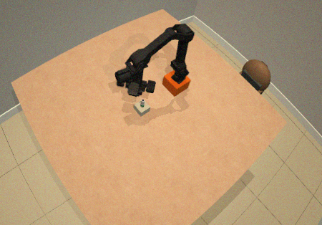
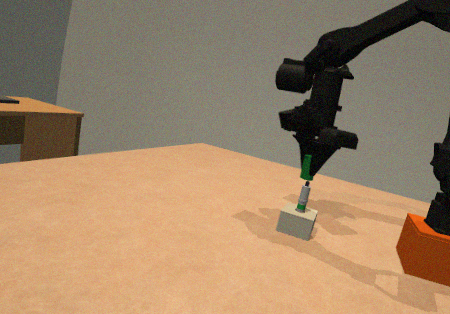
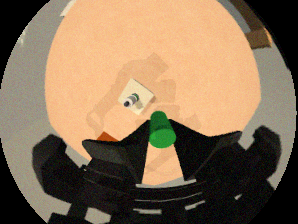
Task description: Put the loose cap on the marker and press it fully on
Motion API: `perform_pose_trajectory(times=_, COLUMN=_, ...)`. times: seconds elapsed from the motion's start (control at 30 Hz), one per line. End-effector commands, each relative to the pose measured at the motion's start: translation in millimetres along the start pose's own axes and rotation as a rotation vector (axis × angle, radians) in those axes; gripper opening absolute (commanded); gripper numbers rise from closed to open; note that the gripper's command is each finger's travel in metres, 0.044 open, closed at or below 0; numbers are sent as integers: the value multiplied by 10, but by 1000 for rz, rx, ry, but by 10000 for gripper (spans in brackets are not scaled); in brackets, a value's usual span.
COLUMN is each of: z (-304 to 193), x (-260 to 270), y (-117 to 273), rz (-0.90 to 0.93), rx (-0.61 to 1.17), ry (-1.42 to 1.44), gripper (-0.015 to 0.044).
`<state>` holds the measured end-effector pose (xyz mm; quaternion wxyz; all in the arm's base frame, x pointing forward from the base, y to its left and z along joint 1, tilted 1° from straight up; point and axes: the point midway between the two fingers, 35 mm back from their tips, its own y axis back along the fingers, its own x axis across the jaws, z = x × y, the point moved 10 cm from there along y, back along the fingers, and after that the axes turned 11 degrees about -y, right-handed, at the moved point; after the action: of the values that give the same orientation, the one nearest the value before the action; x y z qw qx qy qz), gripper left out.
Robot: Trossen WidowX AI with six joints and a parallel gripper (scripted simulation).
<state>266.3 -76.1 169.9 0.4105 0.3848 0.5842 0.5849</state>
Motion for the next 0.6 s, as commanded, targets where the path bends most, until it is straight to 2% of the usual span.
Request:
perform_pose_trajectory(times=0.0, z=44, x=93, y=55, rz=0, rx=-1, ry=-3, gripper=0)
perform_pose_trajectory(times=0.57, z=174, x=516, y=269, rz=5, rx=-3, ry=-7, gripper=0)
